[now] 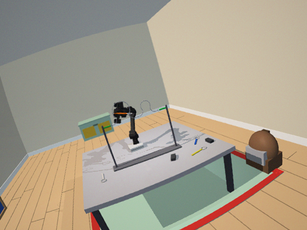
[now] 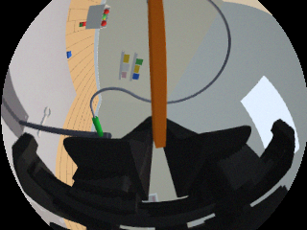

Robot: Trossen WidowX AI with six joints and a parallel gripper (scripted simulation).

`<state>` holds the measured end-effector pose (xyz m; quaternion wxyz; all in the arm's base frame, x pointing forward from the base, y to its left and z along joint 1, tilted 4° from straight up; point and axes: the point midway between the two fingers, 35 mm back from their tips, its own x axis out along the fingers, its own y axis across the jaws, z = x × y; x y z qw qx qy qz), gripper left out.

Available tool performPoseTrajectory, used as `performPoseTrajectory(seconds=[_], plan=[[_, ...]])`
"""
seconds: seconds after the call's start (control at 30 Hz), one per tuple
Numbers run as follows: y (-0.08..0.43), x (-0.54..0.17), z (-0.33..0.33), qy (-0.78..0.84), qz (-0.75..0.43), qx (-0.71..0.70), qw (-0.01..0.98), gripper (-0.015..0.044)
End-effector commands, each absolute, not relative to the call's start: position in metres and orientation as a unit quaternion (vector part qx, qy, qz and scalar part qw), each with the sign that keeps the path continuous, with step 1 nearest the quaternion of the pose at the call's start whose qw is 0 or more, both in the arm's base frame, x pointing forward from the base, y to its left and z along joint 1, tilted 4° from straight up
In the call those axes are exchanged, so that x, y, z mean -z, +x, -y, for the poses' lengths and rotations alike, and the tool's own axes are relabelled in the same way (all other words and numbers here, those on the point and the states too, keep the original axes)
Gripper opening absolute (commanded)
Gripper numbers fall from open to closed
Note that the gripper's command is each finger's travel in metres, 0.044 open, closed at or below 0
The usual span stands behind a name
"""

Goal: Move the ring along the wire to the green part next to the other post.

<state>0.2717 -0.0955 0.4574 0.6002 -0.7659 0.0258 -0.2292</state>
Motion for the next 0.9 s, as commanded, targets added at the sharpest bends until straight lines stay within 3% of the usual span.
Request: performPoseTrajectory(seconds=[0.0, 0.87], plan=[[0.271, -0.446, 0.098, -0.743, -0.034, 0.226, 0.629, -0.015], [0.278, -0.354, 0.086, -0.534, -0.104, 0.16, 0.823, -0.015]])
